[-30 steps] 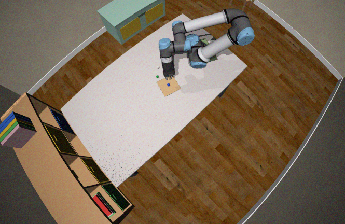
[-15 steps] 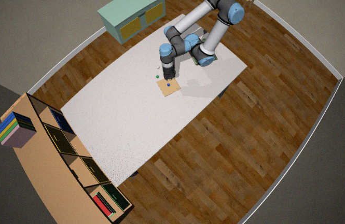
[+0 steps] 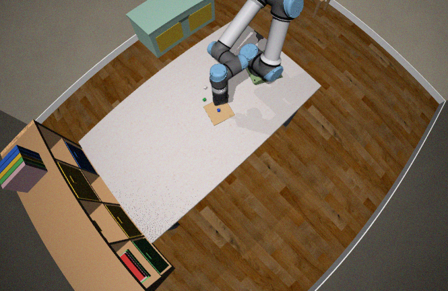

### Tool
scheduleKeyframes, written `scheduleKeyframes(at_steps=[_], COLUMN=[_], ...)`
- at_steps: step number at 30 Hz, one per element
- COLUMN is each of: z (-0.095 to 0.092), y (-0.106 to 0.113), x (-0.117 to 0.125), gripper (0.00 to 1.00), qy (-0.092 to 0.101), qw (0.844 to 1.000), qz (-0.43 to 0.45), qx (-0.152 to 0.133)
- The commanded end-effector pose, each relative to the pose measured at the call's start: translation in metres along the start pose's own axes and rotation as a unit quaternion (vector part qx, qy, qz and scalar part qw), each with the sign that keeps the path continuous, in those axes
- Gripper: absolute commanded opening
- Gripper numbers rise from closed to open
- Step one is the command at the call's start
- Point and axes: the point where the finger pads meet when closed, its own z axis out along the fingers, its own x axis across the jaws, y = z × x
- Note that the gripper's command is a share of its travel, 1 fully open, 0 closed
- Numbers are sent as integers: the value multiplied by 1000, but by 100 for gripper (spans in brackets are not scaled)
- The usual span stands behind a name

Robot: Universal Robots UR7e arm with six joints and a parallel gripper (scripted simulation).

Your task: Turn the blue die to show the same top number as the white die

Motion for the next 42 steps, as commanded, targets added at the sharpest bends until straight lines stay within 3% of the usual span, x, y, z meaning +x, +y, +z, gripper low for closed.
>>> scheduleKeyframes(at_steps=[1, 16, 17, 28, 34, 36, 37, 42], z=[-2, -2, -2, -2, 43, 47, 47, 47], y=[0, 1, 1, 1, -6, -7, -7, -7], x=[-2, -2, -2, -2, -4, -4, -4, -4], gripper=[64, 64, 100, 100, 100, 100, 64, 64], qy=[-3, -5, -5, -5, -5, -5, -5, -5], qw=[1000, 1000, 1000, 1000, 999, 999, 999, 999], qz=[5, 5, 5, 5, 38, 40, 40, 40], qx=[24, 31, 31, 31, 30, 30, 30, 30])
